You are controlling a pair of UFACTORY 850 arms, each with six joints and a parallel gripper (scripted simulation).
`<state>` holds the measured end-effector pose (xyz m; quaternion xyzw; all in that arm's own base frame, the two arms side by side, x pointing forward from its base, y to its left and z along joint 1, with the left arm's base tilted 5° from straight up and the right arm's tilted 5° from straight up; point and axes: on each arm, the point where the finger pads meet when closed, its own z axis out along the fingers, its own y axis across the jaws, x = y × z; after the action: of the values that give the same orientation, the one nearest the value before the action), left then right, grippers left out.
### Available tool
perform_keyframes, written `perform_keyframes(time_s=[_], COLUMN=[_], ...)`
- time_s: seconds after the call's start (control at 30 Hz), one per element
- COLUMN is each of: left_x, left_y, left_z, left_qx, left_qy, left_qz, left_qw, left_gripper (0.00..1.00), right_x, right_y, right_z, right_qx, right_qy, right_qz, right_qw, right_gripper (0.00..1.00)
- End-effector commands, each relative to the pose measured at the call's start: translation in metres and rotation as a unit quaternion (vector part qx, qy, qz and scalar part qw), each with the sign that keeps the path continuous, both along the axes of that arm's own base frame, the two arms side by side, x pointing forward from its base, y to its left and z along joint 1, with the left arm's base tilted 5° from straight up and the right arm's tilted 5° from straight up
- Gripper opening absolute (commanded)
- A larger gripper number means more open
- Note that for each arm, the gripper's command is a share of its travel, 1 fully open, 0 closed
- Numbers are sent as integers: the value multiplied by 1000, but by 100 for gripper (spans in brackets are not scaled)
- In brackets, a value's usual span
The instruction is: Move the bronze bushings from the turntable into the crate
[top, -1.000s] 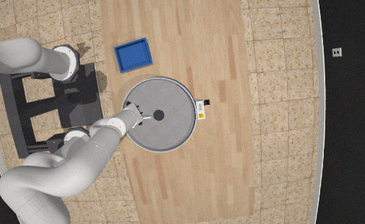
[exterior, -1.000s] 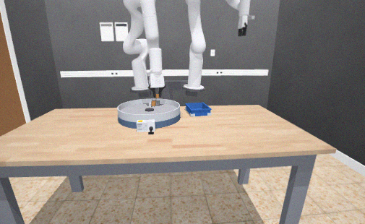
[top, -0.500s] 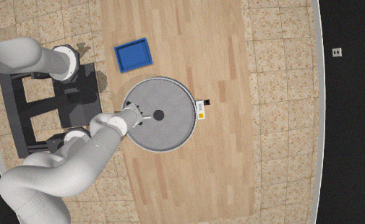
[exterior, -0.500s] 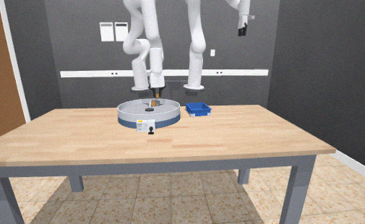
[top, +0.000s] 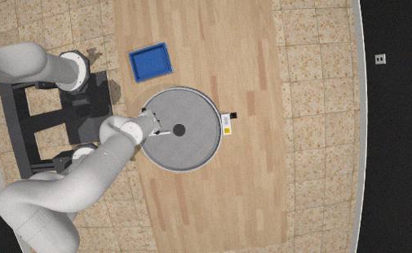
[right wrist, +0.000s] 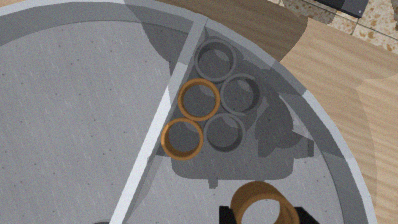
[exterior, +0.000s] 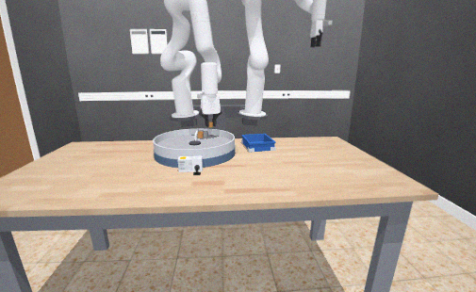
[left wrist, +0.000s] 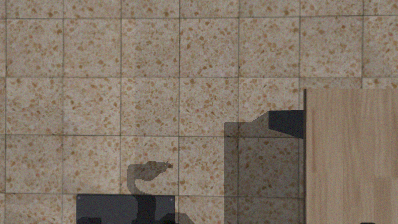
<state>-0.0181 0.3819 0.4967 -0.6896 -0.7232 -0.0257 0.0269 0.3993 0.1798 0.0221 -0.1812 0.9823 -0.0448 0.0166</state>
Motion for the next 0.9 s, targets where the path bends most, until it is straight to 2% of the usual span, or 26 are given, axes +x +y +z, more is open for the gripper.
perform_keyframes(time_s=[0.0,0.4,0.47,0.7,0.87], left_x=[0,0,0,0,0], left_y=[0,0,0,0,0], left_z=[1,1,1,1,1], left_qx=[1,1,1,1,1], left_qy=[0,0,0,0,0], left_qz=[0,0,0,0,0], left_qw=[1000,1000,1000,1000,1000], left_gripper=[100,100,100,100,100], right_x=[4,12,12,16,18], right_y=[25,147,147,221,254], right_z=[-1,-10,-10,-15,-18], right_qx=[3,3,3,3,3], right_qy=[4,4,4,4,4], right_qz=[-1,-1,-1,-1,0], right_qw=[1000,1000,1000,1000,1000], right_gripper=[0,0,0,0,0])
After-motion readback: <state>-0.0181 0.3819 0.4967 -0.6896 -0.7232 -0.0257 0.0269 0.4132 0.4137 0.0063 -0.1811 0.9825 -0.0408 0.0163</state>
